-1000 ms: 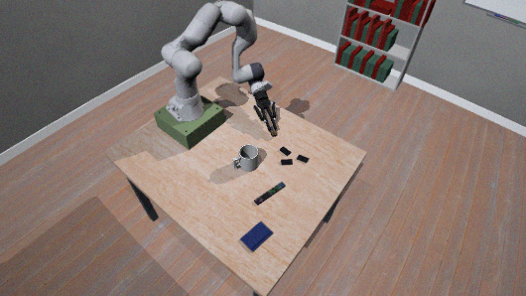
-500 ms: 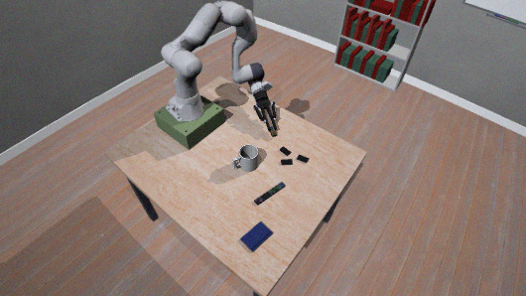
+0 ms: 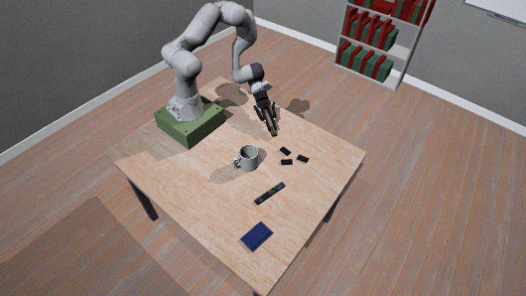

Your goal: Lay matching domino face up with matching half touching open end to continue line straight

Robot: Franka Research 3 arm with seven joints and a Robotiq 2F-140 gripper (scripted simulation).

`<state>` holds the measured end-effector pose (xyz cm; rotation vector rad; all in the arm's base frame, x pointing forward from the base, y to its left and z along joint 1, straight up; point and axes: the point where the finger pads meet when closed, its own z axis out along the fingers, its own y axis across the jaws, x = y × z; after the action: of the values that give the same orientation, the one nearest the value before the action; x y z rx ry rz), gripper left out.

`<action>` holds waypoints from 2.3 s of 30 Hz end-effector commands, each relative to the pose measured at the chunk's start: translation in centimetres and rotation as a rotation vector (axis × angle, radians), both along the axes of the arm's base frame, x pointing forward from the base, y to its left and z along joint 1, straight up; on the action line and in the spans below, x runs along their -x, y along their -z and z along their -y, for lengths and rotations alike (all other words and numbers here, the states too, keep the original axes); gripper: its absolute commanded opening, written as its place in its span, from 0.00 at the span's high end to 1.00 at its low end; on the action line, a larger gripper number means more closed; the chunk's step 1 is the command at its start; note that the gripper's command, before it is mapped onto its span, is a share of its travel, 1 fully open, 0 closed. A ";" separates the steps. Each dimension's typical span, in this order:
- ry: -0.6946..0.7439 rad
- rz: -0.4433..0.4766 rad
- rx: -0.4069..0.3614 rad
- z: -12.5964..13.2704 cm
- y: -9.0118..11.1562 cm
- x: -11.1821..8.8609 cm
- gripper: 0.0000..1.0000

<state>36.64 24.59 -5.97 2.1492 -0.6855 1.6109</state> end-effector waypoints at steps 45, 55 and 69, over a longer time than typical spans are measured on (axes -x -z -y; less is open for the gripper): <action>0.003 0.006 -0.002 0.0 1.2 -0.1 0.77; 0.003 0.006 -0.002 0.0 1.3 -0.1 0.77; 0.003 0.006 -0.002 0.0 1.3 -0.1 0.77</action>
<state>36.77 24.51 -7.06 2.1410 -0.6835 1.6193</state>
